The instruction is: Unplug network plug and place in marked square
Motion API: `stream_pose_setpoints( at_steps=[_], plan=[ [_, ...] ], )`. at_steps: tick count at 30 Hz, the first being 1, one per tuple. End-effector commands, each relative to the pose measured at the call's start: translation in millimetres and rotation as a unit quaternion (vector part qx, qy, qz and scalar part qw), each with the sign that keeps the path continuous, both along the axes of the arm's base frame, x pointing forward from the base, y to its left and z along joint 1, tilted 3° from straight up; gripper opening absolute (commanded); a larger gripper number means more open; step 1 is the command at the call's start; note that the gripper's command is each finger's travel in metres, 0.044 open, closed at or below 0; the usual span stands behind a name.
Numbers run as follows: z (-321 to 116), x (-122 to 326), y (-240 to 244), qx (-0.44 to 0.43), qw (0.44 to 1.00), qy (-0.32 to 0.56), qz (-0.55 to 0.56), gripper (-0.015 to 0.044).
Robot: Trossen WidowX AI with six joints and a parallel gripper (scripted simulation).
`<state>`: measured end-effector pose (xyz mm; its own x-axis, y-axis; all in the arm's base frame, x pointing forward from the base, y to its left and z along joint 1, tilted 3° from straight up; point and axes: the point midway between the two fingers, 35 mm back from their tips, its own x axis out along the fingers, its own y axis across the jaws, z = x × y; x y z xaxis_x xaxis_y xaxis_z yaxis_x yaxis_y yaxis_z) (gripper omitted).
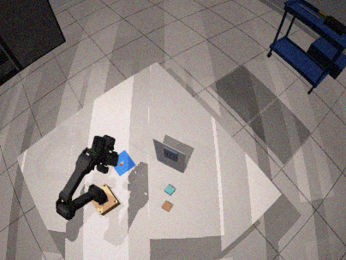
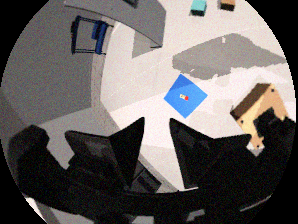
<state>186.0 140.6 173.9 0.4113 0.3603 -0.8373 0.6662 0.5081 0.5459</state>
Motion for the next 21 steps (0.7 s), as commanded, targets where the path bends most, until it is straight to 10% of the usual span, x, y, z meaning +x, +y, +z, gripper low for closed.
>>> stream_pose_setpoints(
  at_steps=[1, 13, 21],
  plan=[
    [10.5, -1.0, 0.1, 0.004, 1.000, -0.002, 0.003, 0.0156],
    [10.5, -1.0, 0.1, 0.004, 1.000, -0.002, 0.003, 0.0440],
    [10.5, -1.0, 0.1, 0.004, 1.000, -0.002, 0.003, 0.0440]
  ],
)
